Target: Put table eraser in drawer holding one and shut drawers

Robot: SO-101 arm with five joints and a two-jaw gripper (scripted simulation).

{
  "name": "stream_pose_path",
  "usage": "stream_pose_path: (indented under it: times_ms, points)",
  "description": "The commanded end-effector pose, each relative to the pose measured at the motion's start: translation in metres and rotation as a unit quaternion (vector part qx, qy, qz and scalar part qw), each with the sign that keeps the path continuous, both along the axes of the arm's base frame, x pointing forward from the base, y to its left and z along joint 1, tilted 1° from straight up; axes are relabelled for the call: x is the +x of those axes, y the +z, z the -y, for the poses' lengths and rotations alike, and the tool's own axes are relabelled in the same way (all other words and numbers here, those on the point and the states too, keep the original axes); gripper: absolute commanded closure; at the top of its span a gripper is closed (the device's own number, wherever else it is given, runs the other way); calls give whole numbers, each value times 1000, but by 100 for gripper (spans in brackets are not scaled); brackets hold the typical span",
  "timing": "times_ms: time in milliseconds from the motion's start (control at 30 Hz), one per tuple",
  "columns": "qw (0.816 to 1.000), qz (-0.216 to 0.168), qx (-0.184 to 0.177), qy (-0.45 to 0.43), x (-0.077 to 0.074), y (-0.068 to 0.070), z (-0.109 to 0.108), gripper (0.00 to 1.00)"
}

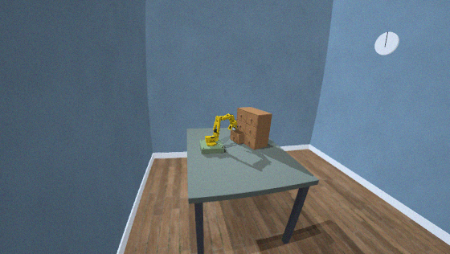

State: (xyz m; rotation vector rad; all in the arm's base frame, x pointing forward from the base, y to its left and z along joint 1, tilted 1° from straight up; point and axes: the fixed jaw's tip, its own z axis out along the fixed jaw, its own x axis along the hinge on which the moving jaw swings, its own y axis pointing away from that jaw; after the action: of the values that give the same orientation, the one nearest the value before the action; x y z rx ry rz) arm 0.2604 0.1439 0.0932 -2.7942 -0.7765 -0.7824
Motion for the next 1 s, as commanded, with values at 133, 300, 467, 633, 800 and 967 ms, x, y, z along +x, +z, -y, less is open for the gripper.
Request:
stream_pose_path:
  times_ms: [133, 300, 467, 633, 800, 967]
  points:
    - [999, -28, -16, 1, 2, -10, -2, 100]
    - [999, -28, -16, 1, 2, -10, -2, 100]
    - [999, -28, -16, 1, 2, -10, -2, 100]
    - [1000, -5, -2, 1, 8, 1, -5, 100]
    - [1000, -5, -2, 1, 8, 1, -5, 100]
    - [1000, -5, -2, 1, 8, 1, -5, 100]
